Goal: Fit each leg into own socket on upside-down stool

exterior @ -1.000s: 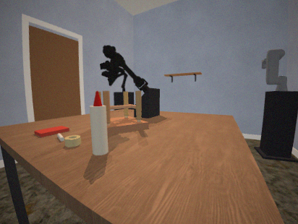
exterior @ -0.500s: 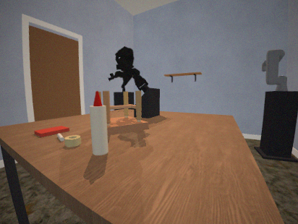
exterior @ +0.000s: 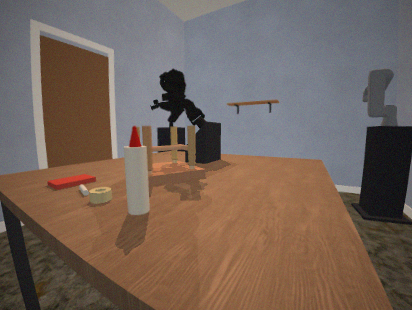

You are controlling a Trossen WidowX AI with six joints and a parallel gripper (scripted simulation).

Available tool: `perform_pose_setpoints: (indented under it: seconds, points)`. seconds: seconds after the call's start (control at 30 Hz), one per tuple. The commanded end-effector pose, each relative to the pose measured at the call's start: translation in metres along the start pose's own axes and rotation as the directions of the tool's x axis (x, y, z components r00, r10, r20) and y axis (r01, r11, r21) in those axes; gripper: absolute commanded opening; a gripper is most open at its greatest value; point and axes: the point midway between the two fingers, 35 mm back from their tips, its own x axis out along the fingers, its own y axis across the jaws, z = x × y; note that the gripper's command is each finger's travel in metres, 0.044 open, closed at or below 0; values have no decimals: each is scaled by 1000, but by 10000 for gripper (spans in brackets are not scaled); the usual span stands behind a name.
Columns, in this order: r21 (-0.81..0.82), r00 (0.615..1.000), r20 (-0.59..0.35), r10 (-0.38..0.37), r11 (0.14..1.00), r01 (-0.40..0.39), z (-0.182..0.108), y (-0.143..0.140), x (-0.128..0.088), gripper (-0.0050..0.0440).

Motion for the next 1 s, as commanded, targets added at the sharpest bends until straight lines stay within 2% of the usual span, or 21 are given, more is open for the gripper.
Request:
perform_pose_setpoints:
  seconds: [0.0,0.33,0.97]
  points:
    - [-6,1000,4,-3,1000,3,-3,-1,6,0]
    - [-6,1000,3,-1,1000,1,-5,0,20,0]
    - [-6,1000,3,-1,1000,1,-8,0,31,0]
